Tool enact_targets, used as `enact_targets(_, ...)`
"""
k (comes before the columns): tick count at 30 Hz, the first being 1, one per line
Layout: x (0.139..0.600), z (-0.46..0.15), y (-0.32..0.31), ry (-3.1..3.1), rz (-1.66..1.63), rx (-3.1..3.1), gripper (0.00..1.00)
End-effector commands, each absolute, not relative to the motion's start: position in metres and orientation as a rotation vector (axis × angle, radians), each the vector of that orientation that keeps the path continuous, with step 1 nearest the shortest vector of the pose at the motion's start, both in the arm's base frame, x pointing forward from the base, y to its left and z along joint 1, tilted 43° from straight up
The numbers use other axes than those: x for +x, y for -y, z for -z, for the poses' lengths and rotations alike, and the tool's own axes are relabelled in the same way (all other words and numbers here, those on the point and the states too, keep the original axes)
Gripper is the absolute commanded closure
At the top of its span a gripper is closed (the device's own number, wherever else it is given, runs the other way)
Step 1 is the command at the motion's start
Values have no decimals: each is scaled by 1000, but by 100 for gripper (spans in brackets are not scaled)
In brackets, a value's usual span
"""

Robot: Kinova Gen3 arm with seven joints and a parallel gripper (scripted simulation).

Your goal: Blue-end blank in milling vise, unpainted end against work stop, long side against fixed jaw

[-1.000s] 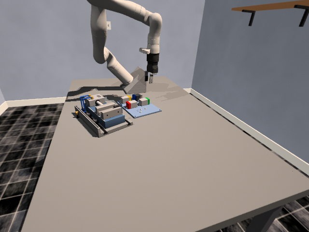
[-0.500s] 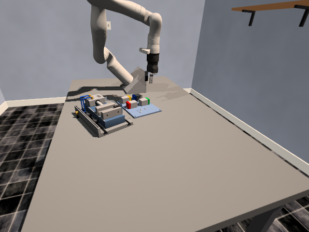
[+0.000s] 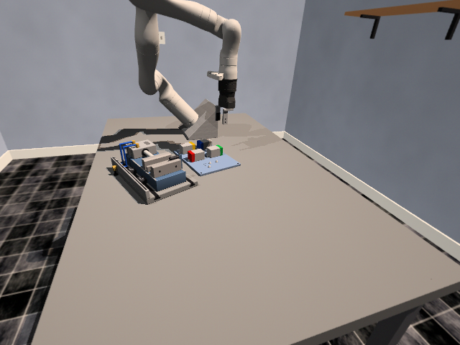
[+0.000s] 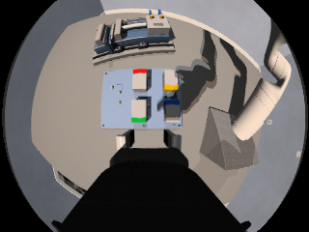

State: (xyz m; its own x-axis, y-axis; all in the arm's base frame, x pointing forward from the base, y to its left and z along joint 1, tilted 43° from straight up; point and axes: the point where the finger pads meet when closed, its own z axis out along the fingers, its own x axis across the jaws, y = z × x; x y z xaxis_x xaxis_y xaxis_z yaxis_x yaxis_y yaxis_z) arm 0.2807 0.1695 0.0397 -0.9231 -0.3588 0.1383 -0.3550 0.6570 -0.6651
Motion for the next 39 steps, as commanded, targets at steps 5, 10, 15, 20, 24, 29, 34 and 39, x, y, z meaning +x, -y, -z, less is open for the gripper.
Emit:
enact_targets(5, 280, -59, -175, -2853, 1140, -616, 0)
enact_targets(10, 280, -75, -178, -2853, 1140, -617, 0)
enact_targets(15, 280, -88, -181, -2853, 1140, -618, 0)
enact_targets(20, 278, -98, -182, -2854, 1151, -622, 0)
enact_targets(24, 278, -111, -184, -2854, 1147, -620, 0)
enact_targets(29, 277, -127, -188, -2853, 1142, -618, 0)
enact_targets(34, 276, -134, -188, -2854, 1154, -623, 0)
enact_targets(39, 276, -153, -193, -2854, 1149, -621, 0)
